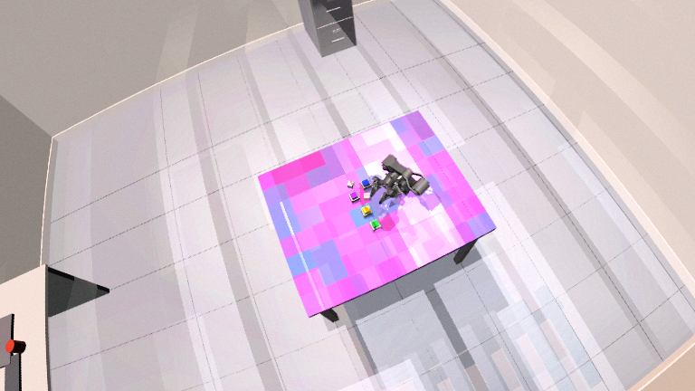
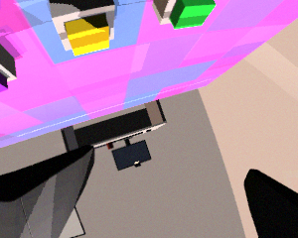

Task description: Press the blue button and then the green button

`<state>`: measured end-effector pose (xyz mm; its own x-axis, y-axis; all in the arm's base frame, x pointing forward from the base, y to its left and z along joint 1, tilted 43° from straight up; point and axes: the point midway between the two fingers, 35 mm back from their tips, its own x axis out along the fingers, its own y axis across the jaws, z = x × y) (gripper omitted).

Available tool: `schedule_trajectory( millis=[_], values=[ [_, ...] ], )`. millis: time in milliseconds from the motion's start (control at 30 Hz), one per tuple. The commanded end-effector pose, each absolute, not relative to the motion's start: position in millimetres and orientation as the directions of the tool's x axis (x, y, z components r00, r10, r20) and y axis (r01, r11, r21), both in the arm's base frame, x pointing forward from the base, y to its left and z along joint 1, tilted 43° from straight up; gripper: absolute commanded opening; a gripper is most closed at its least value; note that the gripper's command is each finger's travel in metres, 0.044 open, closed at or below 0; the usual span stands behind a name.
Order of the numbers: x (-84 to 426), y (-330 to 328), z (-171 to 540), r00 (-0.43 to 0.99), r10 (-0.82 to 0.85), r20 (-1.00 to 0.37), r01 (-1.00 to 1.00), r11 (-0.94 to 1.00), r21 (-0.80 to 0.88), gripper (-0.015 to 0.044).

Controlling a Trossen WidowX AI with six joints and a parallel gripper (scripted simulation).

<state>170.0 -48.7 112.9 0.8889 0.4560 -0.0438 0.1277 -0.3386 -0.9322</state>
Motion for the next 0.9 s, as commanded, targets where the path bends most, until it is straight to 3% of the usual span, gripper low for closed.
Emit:
schedule_trajectory(
  millis=[0, 67, 200, 333, 467, 600, 700, 867],
  values=[
    [170, -49, 113, 0.885, 0.462, -0.046, 0.137, -0.355, -0.925, 0.04],
    [170, -50, 109, 0.856, 0.512, -0.066, 0.218, -0.474, -0.853, 0.04],
    [169, -56, 95, 0.75, 0.645, -0.144, 0.499, -0.696, -0.517, 0.04],
    [167, -67, 79, 0.624, 0.741, -0.245, 0.748, -0.658, -0.086, 0.04],
    [165, -83, 61, 0.487, 0.795, -0.362, 0.866, -0.383, 0.323, 0.04],
    [165, -105, 43, 0.344, 0.803, -0.487, 0.791, 0.031, 0.611, 0.04],
    [165, -123, 30, 0.244, 0.78, -0.576, 0.645, 0.313, 0.697, 0.04],
    [168, -145, 17, 0.142, 0.731, -0.668, 0.378, 0.583, 0.719, 0.04]
  ],
)
